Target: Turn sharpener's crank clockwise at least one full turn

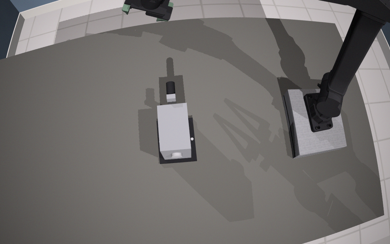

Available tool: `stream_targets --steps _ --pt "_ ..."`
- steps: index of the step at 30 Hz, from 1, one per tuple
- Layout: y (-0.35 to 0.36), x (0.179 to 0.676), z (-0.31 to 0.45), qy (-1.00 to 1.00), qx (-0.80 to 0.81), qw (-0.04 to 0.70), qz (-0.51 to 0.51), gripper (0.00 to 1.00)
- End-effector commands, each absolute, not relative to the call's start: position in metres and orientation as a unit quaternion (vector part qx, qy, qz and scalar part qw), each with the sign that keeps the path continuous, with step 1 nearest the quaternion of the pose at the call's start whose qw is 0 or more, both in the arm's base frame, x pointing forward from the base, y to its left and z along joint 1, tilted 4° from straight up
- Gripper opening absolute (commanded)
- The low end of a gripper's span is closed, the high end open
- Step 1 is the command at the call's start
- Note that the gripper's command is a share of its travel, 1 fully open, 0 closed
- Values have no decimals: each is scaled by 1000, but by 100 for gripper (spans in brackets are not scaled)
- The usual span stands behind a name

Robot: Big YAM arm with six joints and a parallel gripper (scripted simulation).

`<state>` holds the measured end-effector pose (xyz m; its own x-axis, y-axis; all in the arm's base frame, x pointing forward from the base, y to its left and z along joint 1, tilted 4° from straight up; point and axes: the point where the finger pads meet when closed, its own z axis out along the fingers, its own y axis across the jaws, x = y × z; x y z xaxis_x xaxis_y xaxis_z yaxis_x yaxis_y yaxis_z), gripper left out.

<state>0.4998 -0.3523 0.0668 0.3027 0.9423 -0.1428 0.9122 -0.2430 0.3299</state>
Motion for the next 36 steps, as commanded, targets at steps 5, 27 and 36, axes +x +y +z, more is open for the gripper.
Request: stream_targets --steps 5,27,36 --pt "-354 502 73 588 786 184 44 100" --pt "-310 521 118 629 761 144 65 51" --pt "-274 507 112 635 764 95 62 51"
